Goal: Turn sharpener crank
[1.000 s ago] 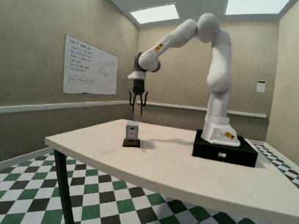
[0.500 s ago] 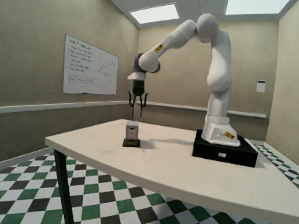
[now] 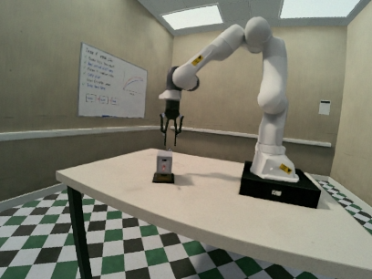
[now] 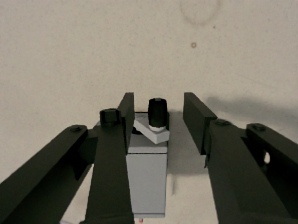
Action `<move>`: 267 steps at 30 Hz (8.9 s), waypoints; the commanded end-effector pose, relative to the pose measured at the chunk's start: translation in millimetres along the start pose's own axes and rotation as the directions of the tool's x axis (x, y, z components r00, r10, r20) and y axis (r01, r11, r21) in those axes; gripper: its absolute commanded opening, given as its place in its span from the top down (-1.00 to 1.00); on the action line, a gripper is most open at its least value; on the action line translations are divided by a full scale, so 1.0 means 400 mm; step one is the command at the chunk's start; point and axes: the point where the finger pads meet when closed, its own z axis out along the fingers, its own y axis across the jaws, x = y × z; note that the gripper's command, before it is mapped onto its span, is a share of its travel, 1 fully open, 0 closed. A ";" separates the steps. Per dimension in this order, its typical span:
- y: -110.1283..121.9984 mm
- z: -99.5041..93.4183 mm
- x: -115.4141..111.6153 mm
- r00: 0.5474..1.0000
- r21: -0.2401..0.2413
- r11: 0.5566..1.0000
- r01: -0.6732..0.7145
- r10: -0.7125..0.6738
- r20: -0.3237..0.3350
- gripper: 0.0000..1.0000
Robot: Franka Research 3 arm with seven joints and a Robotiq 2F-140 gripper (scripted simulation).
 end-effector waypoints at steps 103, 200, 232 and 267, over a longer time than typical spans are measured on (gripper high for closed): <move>0.001 0.119 -0.003 1.000 -0.001 1.000 -0.003 0.003 0.000 0.23; -0.077 0.104 -0.002 1.000 -0.001 1.000 -0.003 0.003 0.000 0.80; -0.155 0.151 -0.002 1.000 -0.001 1.000 -0.003 0.003 0.000 0.80; -0.177 0.249 -0.002 1.000 -0.001 1.000 -0.003 0.003 0.000 0.80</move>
